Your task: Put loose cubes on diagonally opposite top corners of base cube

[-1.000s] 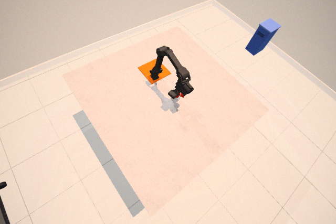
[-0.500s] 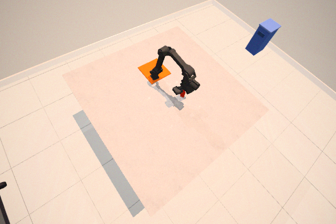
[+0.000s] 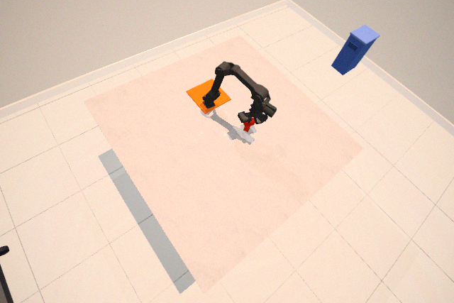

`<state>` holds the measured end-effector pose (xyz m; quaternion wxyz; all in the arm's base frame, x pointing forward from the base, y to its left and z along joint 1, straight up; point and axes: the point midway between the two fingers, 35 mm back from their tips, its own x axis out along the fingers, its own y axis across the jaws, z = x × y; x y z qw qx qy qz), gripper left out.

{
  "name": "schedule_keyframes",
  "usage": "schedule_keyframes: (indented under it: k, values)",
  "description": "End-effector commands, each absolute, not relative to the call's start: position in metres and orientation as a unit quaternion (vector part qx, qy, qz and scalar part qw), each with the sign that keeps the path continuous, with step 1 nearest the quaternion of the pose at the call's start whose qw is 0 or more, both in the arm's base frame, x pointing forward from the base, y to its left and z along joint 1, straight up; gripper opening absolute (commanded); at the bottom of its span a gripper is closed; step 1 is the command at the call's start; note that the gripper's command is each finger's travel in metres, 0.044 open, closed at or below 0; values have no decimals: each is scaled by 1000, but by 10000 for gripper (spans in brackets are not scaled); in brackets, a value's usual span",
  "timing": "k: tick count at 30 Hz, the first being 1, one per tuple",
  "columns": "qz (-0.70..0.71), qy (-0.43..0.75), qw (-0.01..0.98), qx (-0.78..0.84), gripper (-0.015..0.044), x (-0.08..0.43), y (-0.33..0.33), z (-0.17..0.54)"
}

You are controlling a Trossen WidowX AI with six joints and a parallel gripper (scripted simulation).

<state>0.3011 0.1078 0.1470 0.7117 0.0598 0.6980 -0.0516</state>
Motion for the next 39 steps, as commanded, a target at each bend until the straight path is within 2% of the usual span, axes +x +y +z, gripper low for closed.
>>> schedule_keyframes:
  k: [1, 39]
  values:
    - [-61, 696, 712, 69, 105, 302, 110, 147]
    - [-63, 696, 712, 70, 105, 303, 110, 92]
